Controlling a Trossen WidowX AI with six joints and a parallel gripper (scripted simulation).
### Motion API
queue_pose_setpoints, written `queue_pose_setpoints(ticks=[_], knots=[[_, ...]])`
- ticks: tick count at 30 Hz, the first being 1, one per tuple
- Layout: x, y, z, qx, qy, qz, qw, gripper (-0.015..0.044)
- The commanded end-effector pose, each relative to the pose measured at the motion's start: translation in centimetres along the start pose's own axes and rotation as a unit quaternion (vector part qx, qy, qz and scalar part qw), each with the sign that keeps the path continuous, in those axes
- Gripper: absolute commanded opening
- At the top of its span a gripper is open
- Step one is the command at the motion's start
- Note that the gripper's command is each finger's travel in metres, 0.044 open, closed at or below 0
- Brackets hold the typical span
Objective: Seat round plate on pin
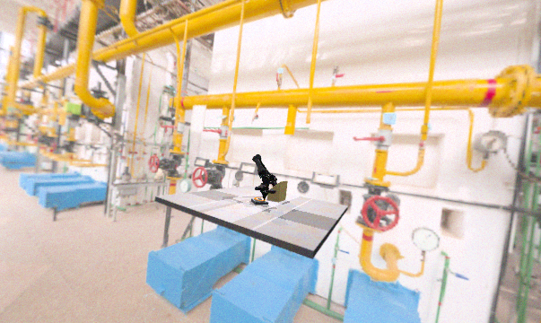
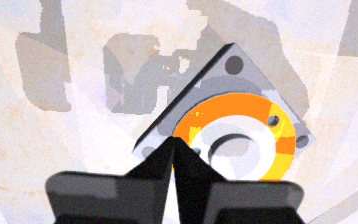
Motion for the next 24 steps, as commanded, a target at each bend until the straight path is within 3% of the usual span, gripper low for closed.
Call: queue_pose_setpoints(ticks=[1, 24], knots=[[-0.71, 0.27, -0.13, 0.003, 0.006, 0.003, 1.000, 0.0000], [-1.52, 0.38, -0.13, 0.003, 0.006, 0.003, 1.000, 0.0000]])
Point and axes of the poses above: the point midway between the two fingers, 35 mm back from their tips, its own z axis back along the fingers, its own y axis across the jaws, x = y × z, the point moved 1 cm from there along z, back along the fingers, and after that the axes turned 8 degrees about z, right-handed, at the moved point
